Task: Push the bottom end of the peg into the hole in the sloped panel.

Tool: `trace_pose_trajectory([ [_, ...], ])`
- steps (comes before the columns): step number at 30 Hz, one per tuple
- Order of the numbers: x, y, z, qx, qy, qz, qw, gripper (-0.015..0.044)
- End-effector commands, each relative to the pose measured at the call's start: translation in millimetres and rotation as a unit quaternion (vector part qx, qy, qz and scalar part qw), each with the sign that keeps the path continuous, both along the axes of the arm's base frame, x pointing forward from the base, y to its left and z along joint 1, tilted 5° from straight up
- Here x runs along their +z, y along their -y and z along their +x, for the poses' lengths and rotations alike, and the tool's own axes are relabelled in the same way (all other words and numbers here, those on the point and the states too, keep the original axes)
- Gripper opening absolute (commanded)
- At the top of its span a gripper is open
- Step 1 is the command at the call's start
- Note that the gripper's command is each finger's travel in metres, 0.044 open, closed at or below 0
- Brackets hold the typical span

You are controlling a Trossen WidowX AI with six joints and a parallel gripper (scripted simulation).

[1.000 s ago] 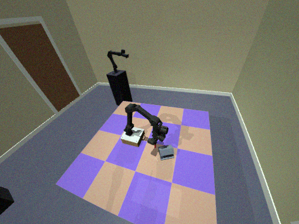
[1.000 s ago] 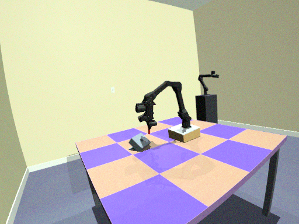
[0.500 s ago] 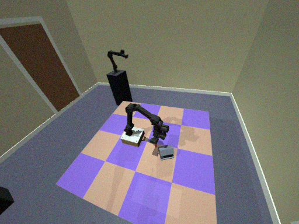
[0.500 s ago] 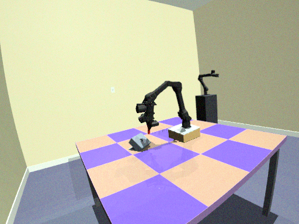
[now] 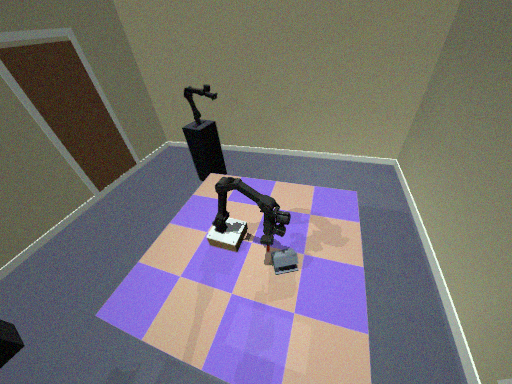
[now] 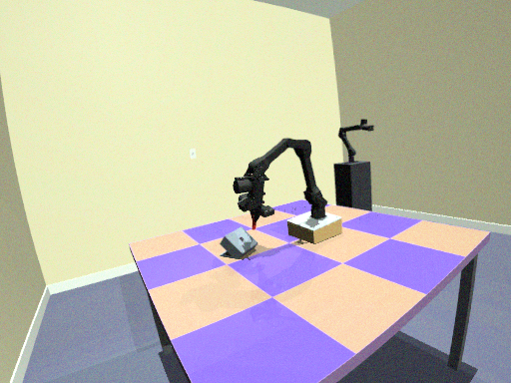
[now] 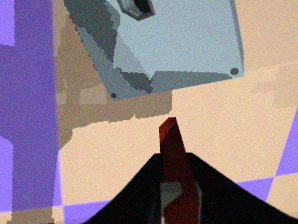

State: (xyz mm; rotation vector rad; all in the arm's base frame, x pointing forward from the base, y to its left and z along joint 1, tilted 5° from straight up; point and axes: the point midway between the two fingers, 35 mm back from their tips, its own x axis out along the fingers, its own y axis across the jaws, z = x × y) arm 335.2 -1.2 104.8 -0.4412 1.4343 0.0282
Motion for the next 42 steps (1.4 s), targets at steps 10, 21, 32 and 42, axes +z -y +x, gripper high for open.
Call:
trace_pose_trajectory([
  [10,2.7,-6.3,2.9,0.075,-0.009,-0.029,0.997,0.0000],
  [21,4.6,-12.6,4.6,0.140,-0.020,-0.052,0.989,0.0000],
  [32,6.7,-19.1,6.2,0.203,-0.031,-0.076,0.976,0.0000],
  [42,8.7,-25.2,7.5,0.259,-0.041,-0.098,0.960,0.0000],
])
